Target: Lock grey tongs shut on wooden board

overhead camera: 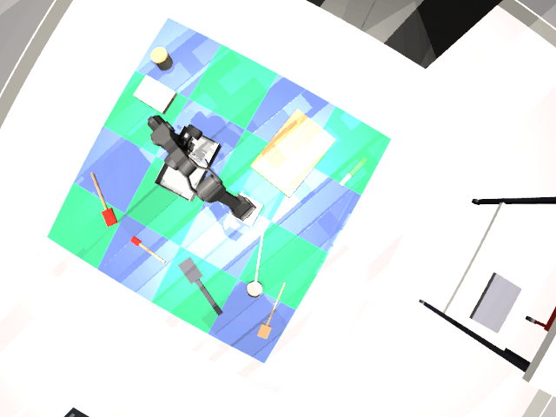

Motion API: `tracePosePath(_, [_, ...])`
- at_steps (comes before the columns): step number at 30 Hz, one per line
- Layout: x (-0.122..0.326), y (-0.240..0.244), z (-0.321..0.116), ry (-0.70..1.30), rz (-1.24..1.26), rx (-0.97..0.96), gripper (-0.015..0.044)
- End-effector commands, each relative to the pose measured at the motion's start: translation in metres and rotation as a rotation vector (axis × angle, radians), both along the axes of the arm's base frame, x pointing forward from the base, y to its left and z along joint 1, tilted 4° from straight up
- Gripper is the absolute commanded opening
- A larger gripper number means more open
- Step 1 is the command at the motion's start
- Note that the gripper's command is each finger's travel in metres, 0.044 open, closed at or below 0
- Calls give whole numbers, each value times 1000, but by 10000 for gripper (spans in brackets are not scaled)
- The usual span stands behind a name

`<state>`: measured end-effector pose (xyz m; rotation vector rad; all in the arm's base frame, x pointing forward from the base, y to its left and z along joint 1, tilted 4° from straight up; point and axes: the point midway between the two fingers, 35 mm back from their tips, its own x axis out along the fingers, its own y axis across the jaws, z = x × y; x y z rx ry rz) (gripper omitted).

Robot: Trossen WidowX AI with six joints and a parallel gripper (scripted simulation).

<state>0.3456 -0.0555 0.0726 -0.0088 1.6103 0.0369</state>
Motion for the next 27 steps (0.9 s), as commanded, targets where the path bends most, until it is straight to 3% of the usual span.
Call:
tracePosePath(1, [-2, -14, 0, 0, -58, -5, -150])
tracePosePath(27, [-65, -159, 3, 6, -660, -38, -150])
